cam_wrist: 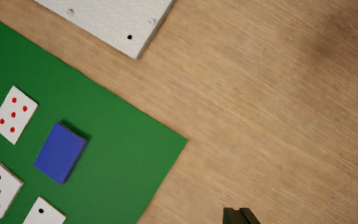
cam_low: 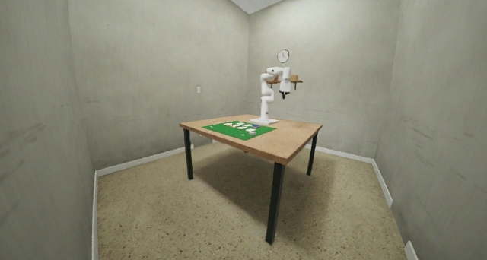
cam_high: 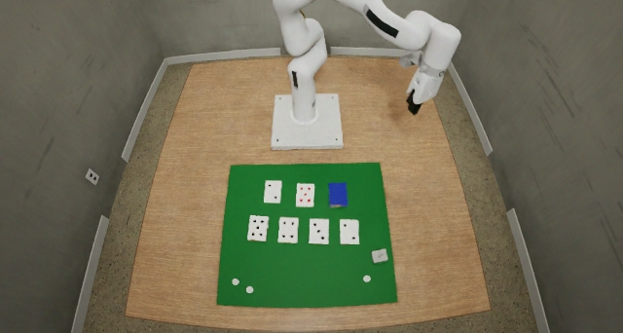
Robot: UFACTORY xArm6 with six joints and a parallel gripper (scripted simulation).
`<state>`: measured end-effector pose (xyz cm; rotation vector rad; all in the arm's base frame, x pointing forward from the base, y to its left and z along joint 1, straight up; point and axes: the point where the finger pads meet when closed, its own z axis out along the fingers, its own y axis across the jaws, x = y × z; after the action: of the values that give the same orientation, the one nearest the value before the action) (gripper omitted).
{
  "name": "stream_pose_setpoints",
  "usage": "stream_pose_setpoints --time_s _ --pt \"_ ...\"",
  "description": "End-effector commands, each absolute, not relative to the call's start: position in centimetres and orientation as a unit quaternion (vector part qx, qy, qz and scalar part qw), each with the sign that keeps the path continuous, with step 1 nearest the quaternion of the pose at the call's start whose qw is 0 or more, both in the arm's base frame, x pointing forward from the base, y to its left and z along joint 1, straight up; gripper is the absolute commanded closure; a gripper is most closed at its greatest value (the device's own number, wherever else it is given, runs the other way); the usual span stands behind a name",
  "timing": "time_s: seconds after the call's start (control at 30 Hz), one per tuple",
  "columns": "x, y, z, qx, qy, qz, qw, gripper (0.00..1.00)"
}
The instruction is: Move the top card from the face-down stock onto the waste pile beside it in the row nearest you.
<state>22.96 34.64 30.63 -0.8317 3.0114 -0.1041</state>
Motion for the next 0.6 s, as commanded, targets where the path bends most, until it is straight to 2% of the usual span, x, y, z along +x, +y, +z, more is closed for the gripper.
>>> stream_pose_setpoints --time_s 0.0,0.53,0.57 --pt "23.0 34.7 30.8 -0.266 0.963 -0.032 0.01 0.99" --pt "23.0 34.7 30.8 -0.266 0.963 -0.032 0.01 0.99" --pt "23.05 34.69 30.75 -0.266 0.964 -0.032 0.009 0.0"
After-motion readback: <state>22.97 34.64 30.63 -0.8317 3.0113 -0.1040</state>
